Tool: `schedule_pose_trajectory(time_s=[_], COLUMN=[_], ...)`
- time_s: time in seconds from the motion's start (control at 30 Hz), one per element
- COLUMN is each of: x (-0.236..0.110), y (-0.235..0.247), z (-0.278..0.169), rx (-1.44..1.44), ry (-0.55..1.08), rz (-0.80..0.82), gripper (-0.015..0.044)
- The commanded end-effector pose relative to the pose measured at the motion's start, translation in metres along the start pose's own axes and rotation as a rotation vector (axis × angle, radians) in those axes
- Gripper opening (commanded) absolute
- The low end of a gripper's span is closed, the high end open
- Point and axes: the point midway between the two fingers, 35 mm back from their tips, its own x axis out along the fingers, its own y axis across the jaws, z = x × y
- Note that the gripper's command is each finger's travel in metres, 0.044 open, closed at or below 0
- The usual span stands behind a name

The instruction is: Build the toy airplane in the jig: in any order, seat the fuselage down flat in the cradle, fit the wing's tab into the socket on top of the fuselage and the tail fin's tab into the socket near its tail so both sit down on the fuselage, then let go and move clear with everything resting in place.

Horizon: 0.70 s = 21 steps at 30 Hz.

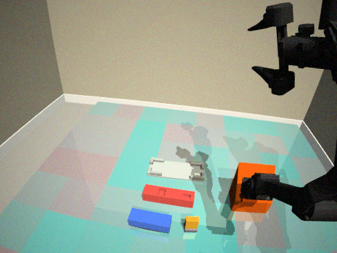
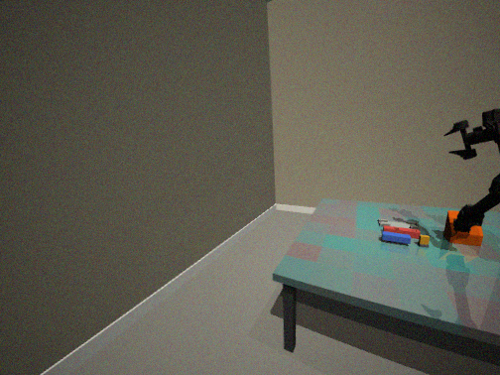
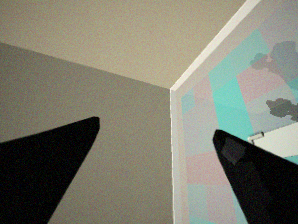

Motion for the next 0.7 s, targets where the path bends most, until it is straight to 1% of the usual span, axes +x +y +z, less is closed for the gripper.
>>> schedule_pose_trajectory(time_s=[0.0, 0.17, 0.33, 0.5, 0.67], x=[0.051, 0.113, 0.157, 0.181, 0.185], y=[-0.018, -0.058, -0.116, -0.188, -0.267], z=[-0.030, -0.085, -0.140, -0.189, -0.225], rx=[-0.257, -0.668, -1.063, -1.426, -1.735], ry=[0.139, 0.381, 0.664, 0.992, 1.366], rz=[-0.124, -0.264, -0.356, -0.398, -0.386], gripper=[0.0440, 0.0440, 0.0440, 0.0440, 0.0440])
